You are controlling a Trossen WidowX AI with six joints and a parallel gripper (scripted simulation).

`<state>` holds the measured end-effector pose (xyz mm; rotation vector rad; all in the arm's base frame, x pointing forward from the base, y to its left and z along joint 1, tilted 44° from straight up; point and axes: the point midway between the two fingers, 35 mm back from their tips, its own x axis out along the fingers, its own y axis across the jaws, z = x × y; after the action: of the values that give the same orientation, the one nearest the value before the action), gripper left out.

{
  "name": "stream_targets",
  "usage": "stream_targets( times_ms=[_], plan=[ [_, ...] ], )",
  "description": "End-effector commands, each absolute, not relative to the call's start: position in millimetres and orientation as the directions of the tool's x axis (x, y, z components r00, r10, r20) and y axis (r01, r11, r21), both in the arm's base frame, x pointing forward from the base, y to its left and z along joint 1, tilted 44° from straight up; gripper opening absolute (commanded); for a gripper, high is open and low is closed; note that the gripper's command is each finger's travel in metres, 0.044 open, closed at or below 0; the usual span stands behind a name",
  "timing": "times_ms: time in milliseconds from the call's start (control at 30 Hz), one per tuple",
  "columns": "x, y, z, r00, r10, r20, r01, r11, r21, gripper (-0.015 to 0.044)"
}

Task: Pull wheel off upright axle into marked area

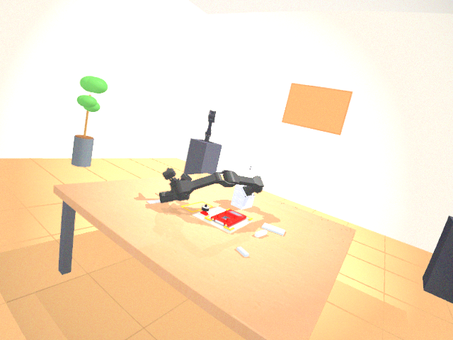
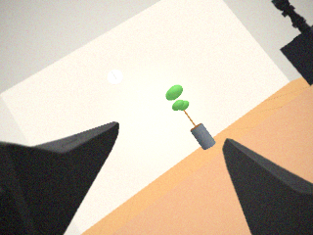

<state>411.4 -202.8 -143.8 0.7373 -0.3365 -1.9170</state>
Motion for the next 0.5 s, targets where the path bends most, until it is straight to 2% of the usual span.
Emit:
stream_targets(
  times_ms=[0,100,267,467],
  plan=[
    [411,-203,-144,-0.306,-0.884,-0.354,0.72,-0.458,0.521,0.0374],
    [404,-197,-141,-0.357,-0.803,-0.478,0.741,-0.555,0.379,0.03],
    [391,-175,-129,-0.42,-0.567,-0.709,0.768,-0.638,0.055,0.03],
    [382,-136,-104,-0.401,-0.209,-0.892,0.82,-0.515,-0.248,0.03]
  ],
)
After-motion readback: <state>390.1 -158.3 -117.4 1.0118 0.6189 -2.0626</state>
